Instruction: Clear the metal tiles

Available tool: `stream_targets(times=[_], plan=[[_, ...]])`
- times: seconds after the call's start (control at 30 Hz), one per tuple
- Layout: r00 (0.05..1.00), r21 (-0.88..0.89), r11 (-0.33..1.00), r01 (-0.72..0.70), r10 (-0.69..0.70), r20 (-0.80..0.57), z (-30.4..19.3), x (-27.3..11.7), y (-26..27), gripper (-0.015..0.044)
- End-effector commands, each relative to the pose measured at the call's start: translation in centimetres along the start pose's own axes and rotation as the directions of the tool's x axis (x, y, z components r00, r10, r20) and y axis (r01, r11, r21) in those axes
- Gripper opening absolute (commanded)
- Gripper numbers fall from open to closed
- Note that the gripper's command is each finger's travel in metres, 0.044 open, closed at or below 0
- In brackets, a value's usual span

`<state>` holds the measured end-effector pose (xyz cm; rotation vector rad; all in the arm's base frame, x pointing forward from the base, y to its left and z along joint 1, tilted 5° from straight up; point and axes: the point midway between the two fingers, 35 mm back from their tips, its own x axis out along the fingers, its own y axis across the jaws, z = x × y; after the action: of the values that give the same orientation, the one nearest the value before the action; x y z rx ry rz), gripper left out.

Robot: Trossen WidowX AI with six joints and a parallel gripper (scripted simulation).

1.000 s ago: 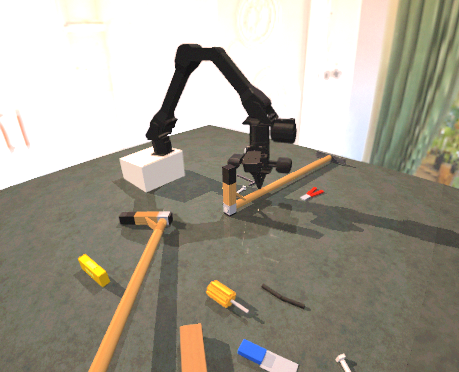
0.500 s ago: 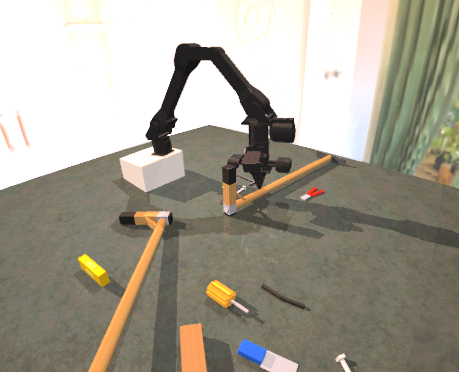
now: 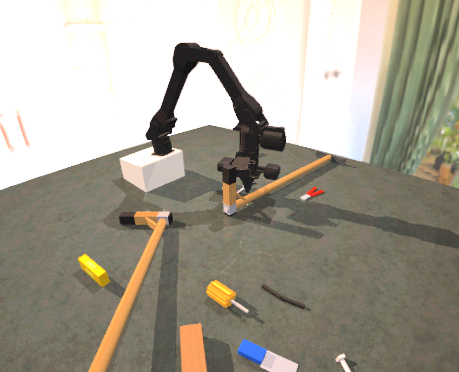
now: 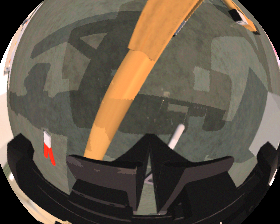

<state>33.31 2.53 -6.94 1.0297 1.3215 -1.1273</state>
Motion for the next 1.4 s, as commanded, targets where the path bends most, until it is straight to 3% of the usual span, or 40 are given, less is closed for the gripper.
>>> stream_targets(times=[0.0,1.37], plan=[[1.000,-0.003,1.000,-0.013,0.013,0.003,0.2,-0.3,-0.5,0.0000],[1.000,-0.003,1.000,-0.007,0.007,0.003,0.3,-0.3,-6.8,0.0000]])
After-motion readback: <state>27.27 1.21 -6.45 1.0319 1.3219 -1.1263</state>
